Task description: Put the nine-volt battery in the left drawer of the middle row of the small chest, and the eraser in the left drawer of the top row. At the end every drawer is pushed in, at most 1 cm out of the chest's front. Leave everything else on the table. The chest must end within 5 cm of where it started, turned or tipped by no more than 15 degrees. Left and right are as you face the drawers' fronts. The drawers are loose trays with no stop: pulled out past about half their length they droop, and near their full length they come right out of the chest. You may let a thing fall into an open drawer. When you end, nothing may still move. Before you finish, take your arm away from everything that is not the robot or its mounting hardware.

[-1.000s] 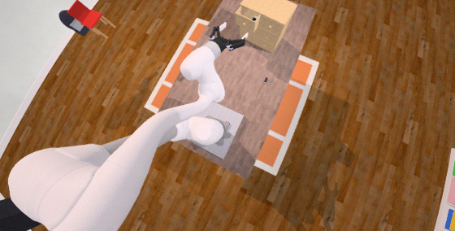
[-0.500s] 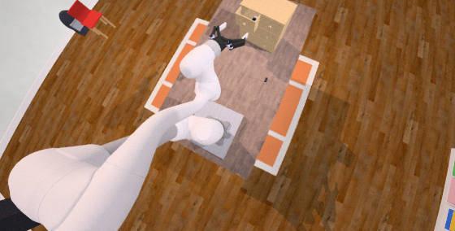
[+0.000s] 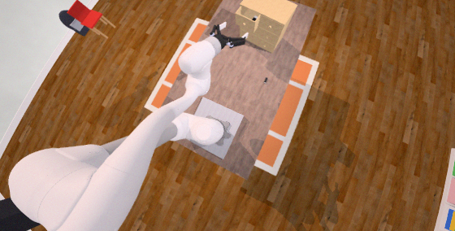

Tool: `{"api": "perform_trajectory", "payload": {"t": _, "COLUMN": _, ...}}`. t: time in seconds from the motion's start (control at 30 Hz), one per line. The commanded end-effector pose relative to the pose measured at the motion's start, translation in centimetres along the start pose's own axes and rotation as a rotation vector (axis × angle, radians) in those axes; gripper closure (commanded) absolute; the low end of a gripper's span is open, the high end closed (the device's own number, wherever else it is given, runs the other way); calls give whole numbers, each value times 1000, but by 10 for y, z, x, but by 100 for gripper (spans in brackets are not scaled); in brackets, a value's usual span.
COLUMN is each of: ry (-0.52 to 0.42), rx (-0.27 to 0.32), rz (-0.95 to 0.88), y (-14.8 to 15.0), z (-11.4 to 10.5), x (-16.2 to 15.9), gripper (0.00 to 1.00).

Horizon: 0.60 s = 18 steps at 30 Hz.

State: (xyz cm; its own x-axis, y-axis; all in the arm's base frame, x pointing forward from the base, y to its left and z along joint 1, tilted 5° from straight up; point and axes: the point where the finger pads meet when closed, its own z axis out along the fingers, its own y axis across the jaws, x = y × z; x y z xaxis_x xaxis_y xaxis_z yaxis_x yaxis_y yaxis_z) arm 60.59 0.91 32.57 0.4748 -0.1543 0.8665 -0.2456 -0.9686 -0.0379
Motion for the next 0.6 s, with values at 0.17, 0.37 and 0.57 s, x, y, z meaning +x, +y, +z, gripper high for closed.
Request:
{"api": "perform_trajectory", "payload": {"t": 0.17, "ry": -97, "rx": -1, "rz": -2, "y": 0, "z": -1, "x": 3, "gripper": 0}}
{"api": "perform_trajectory", "payload": {"t": 0.37, "ry": -150, "rx": -1, "rz": -2, "y": 0, "z": -2, "x": 4, "gripper": 0}}
{"api": "perform_trajectory", "payload": {"t": 0.57, "ry": -277, "rx": -2, "rz": -2, "y": 0, "z": -4, "x": 8, "gripper": 0}}
